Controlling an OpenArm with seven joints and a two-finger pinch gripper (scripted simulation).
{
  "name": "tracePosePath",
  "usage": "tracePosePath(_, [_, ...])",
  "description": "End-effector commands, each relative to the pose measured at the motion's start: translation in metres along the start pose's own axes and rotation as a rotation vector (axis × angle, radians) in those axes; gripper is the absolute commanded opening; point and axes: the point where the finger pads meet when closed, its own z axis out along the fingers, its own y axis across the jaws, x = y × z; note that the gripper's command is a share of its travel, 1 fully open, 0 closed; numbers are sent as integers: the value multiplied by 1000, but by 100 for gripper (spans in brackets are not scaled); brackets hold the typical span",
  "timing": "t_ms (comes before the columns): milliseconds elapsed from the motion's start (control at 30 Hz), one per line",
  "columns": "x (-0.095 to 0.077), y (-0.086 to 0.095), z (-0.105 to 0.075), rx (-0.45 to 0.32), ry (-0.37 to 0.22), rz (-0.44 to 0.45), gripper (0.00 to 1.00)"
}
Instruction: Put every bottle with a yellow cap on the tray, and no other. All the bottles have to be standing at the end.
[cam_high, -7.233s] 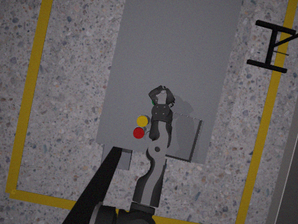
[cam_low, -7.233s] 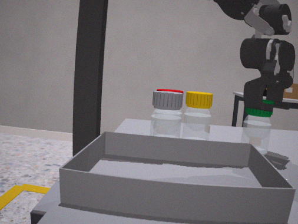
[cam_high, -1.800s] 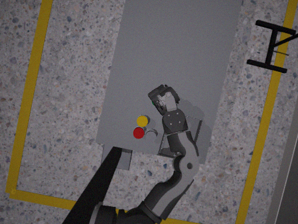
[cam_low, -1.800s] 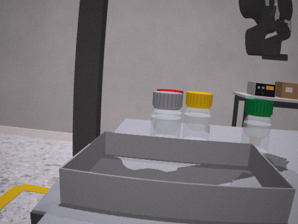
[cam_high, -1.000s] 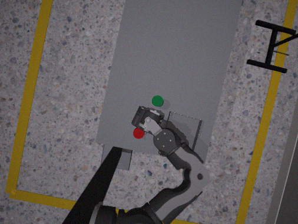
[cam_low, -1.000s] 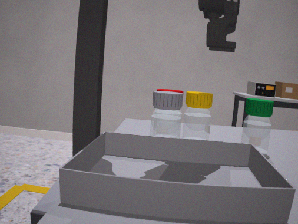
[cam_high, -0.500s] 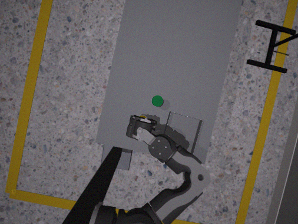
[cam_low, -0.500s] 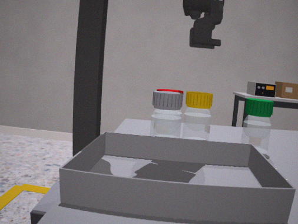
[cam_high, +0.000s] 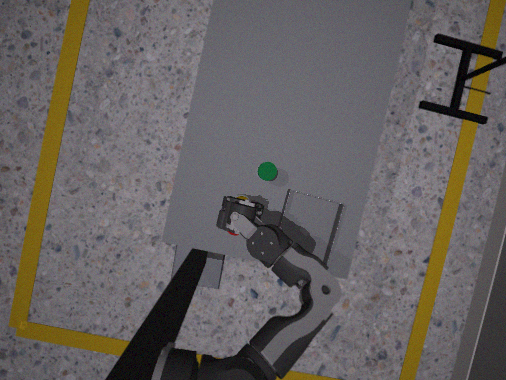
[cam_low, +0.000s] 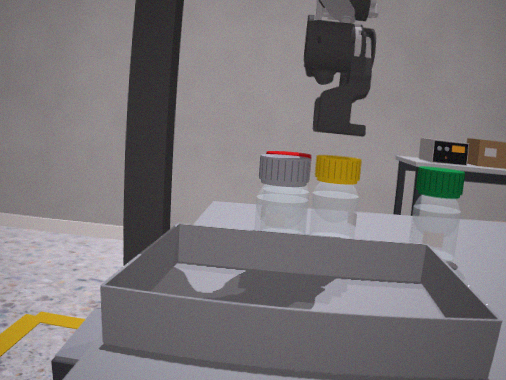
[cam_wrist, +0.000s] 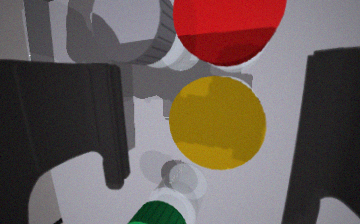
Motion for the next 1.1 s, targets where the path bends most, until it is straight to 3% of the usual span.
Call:
tracePosePath(0, [-6,2,-3,-13,-25,-12,42])
tracePosePath(167, [-6,2,-3,-13,-25,-12,42])
tracePosePath(500, [-6,2,16,-13,-24,-12,42])
tracePosePath(733, [-6,2,16,-13,-24,-12,42])
tracePosePath(1067, [-6,3,40,-13,-24,-12,42])
